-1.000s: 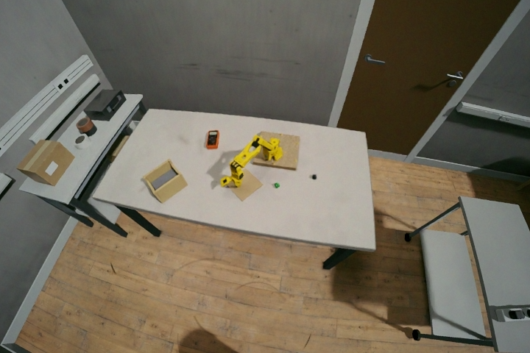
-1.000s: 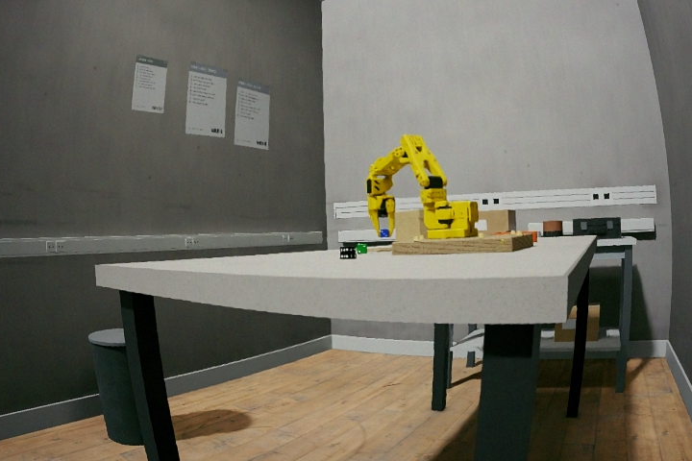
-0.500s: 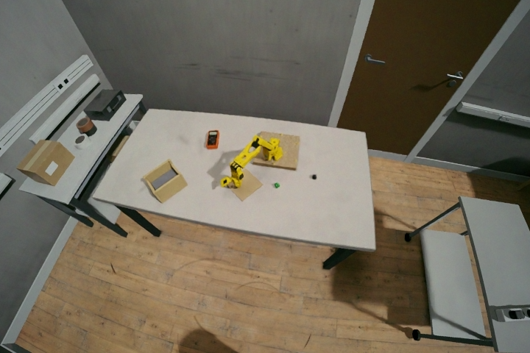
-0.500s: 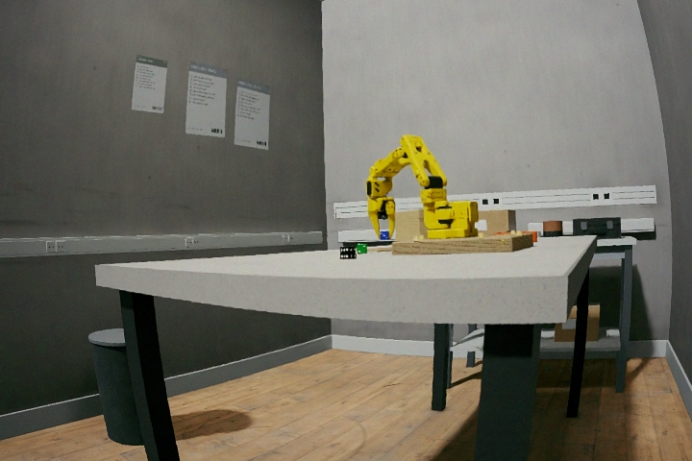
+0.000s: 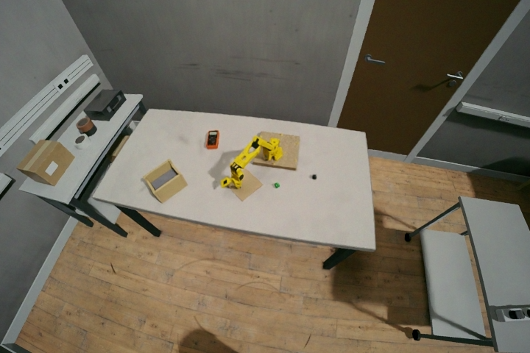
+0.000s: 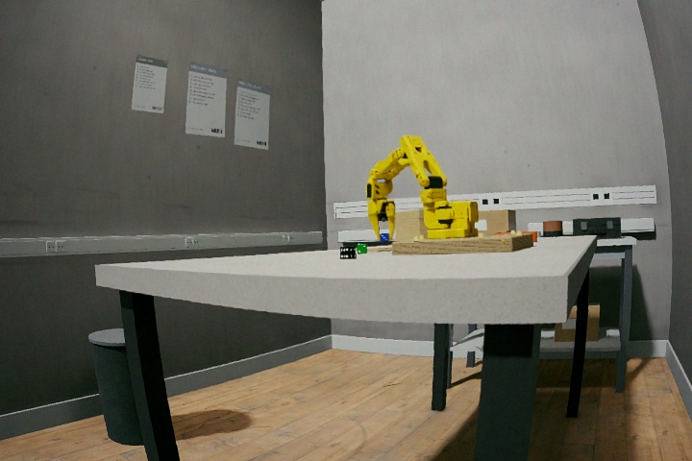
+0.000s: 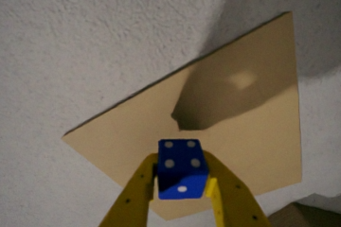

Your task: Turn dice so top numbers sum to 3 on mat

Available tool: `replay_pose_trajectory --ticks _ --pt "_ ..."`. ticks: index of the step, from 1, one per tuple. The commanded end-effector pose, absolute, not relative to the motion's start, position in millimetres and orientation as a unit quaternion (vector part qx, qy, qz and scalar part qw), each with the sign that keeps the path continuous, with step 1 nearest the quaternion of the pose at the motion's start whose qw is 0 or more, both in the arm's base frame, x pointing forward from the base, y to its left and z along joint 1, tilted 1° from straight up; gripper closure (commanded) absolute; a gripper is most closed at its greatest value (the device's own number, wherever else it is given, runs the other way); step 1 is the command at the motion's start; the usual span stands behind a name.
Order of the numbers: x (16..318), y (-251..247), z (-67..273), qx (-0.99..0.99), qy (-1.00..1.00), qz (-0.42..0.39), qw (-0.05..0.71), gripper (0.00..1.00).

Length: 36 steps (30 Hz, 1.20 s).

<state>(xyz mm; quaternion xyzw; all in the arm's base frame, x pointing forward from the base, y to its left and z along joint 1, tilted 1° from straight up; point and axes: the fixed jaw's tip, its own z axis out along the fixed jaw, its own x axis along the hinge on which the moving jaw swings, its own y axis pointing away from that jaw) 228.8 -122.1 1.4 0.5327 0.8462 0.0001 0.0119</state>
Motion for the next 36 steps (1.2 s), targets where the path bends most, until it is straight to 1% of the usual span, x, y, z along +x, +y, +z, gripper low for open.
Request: replay_pose_trajectory --ticks 1,36 --pt "224 -121 -6 0.531 0.847 0.0 -0.002 1.0" --pt "224 -121 -18 0.531 0.847 0.0 -0.002 1.0"
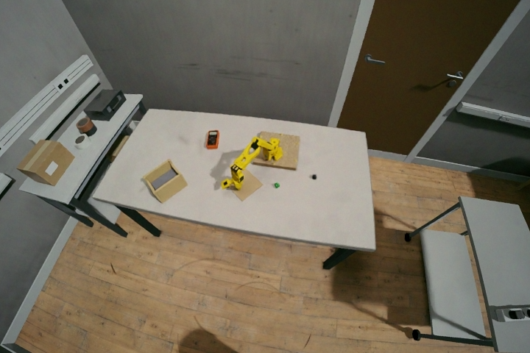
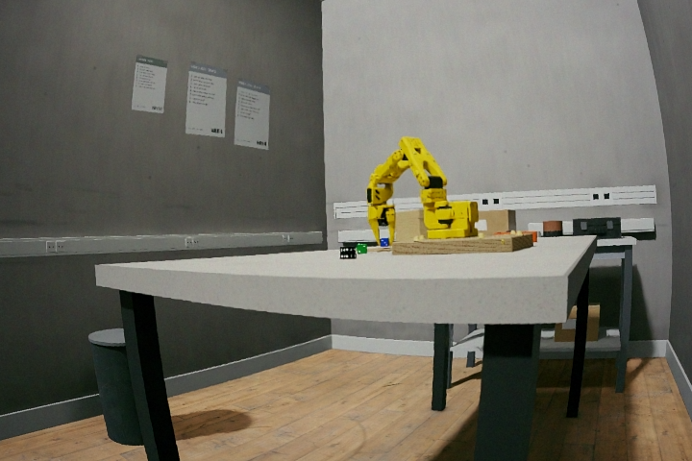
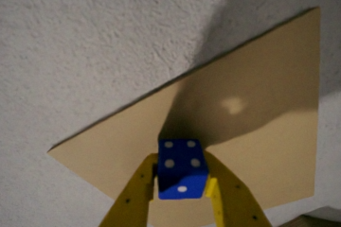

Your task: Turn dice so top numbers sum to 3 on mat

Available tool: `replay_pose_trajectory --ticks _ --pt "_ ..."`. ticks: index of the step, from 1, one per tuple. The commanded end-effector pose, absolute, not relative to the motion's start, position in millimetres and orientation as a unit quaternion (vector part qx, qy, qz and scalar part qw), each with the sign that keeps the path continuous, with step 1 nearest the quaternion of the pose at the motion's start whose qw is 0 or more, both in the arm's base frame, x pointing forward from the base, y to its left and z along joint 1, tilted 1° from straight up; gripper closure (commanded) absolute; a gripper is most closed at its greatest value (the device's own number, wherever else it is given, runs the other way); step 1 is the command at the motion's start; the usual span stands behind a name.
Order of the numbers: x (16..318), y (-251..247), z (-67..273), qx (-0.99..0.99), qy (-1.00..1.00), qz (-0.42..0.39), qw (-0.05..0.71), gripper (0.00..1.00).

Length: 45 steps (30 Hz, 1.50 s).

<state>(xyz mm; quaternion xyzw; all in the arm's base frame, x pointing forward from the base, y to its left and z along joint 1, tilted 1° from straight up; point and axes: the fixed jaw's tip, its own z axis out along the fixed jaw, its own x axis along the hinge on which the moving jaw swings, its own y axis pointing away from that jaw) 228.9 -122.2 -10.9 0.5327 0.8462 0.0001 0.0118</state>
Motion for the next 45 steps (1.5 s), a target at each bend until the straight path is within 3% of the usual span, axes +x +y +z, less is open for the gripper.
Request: replay_pose_trajectory --ticks 1,30,45 --pt "224.4 -120.5 -18.6 0.531 0.847 0.0 -0.002 1.0" --pt "224.4 -120.5 -21.1 0.531 0.847 0.0 -0.002 1.0" --pt "224.4 -120.5 -21.1 0.531 0.847 0.0 -0.002 0.89"
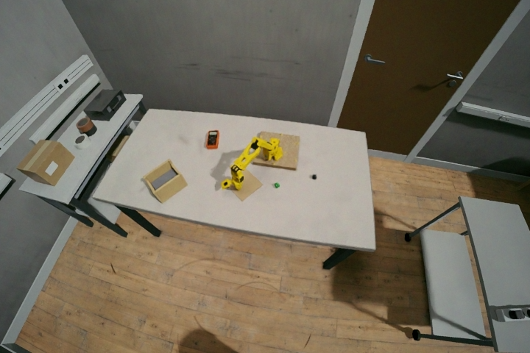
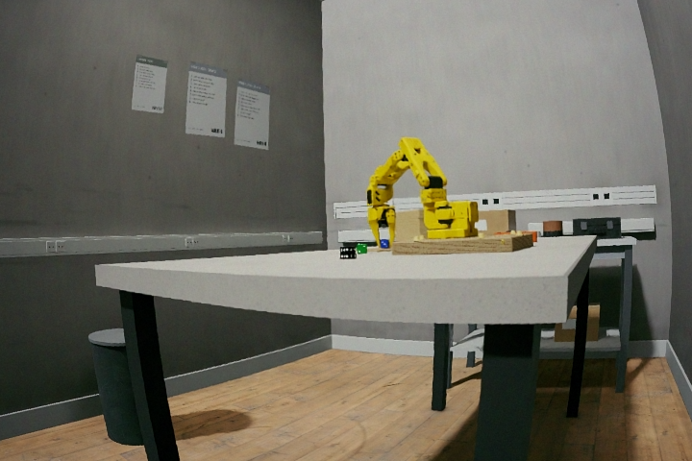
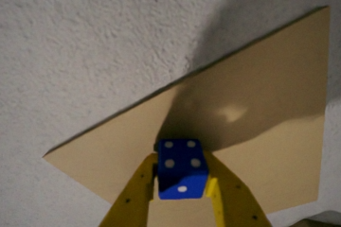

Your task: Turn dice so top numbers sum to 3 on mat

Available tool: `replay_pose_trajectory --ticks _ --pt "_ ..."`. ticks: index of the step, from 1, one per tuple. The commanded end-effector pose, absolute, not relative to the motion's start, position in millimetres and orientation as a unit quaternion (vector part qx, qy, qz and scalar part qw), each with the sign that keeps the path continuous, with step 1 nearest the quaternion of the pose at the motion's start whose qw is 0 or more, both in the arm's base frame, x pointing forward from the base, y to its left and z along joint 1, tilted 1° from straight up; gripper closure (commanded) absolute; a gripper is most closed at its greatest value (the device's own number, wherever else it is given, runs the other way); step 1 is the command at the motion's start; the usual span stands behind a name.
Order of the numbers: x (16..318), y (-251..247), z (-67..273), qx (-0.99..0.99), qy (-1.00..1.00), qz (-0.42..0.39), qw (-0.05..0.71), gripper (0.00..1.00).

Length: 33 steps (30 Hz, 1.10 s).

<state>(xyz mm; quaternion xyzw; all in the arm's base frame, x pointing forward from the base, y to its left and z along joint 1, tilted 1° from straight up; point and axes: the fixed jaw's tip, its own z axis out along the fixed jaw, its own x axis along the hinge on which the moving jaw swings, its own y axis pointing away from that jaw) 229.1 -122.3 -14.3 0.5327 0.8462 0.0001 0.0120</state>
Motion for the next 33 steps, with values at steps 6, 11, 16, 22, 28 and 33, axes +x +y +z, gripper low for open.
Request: replay_pose_trajectory --ticks 6,11,16,22,28,33 --pt "224.4 -120.5 -21.1 0.531 0.847 0.0 -0.002 0.88" --pt "224.4 -120.5 -21.1 0.531 0.847 0.0 -0.002 0.84" --pt "224.4 -120.5 -21.1 0.531 0.847 0.0 -0.002 0.8" --pt "224.4 -120.5 -21.1 0.531 0.847 0.0 -0.002 0.75" --pt "224.4 -120.5 -21.1 0.531 0.847 0.0 -0.002 0.71" --pt "224.4 -120.5 -21.1 0.531 0.847 0.0 -0.002 0.71"
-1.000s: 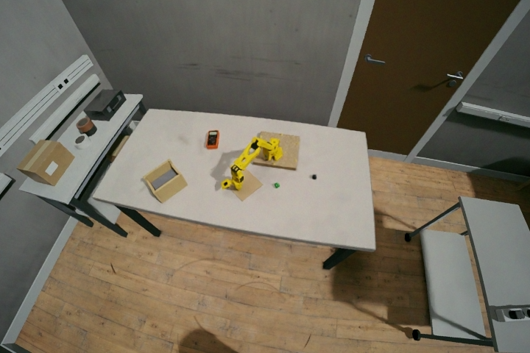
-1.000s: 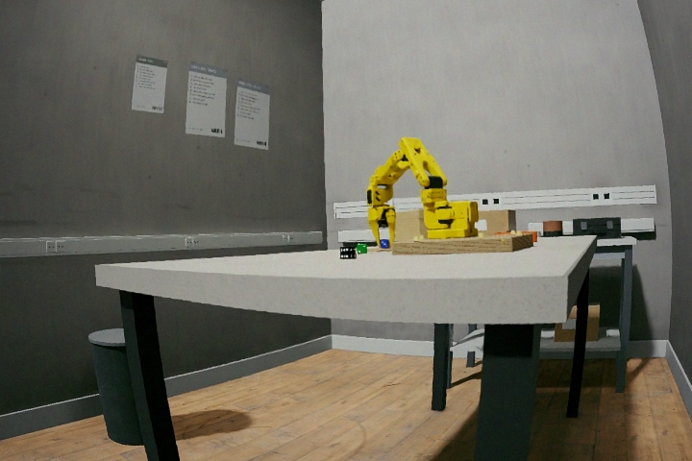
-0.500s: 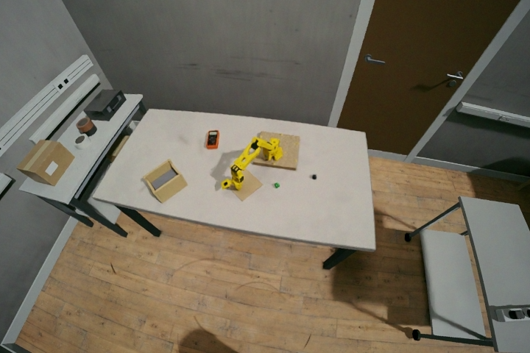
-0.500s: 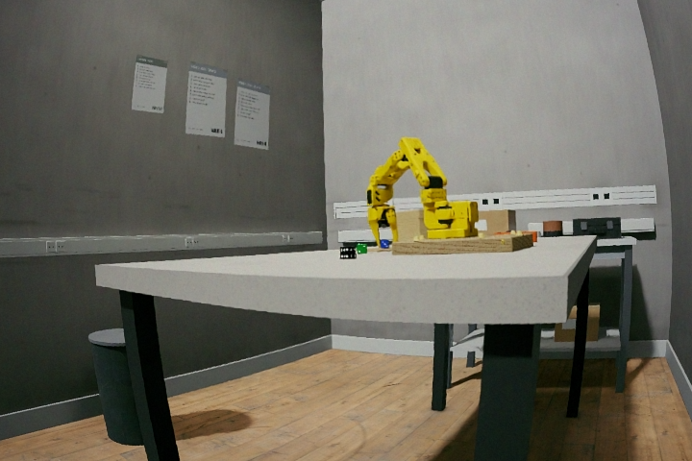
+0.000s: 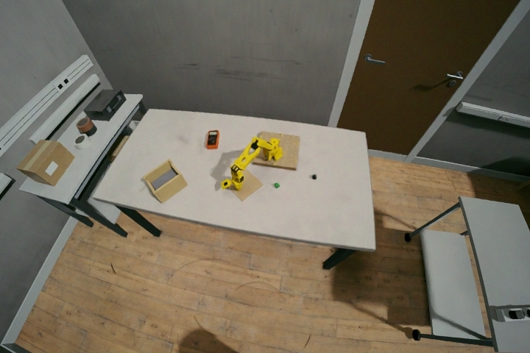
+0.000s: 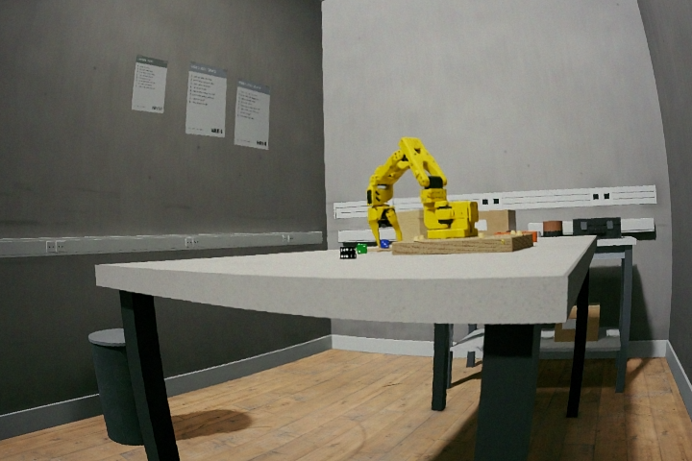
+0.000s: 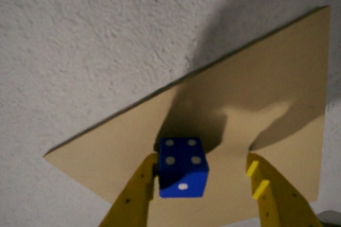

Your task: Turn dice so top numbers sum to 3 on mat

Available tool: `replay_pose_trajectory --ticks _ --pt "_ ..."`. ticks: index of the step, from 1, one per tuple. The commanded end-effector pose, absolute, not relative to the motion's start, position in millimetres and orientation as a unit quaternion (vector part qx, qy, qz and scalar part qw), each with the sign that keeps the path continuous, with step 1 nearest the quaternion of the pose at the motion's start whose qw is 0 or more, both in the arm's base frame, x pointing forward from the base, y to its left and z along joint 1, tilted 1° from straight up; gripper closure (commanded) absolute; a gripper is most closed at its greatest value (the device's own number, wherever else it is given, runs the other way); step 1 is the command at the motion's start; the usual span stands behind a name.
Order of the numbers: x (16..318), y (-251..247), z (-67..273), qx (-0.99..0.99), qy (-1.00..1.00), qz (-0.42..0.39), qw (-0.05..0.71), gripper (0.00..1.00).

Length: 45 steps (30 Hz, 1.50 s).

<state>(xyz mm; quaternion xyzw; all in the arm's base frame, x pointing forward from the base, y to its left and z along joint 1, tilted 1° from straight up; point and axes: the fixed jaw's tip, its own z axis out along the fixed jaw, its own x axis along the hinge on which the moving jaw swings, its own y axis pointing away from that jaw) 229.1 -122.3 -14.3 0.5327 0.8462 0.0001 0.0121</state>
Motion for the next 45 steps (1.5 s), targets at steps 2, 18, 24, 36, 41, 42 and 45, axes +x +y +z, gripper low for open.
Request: replay_pose_trajectory --ticks 2,18,24,36,41,42,45 --pt "224 -120 -21 0.531 0.847 0.0 -0.002 0.71" --pt "227 -122 9 0.531 0.847 0.0 -0.002 0.71" --pt "226 -121 29 0.531 0.847 0.0 -0.002 0.71" --pt "225 -121 39 0.531 0.847 0.0 -0.002 0.71" --pt "225 -121 39 0.531 0.847 0.0 -0.002 0.71" --pt "225 -121 39 0.531 0.847 0.0 -0.002 0.71" --pt "225 -121 39 0.531 0.847 0.0 -0.002 0.71"
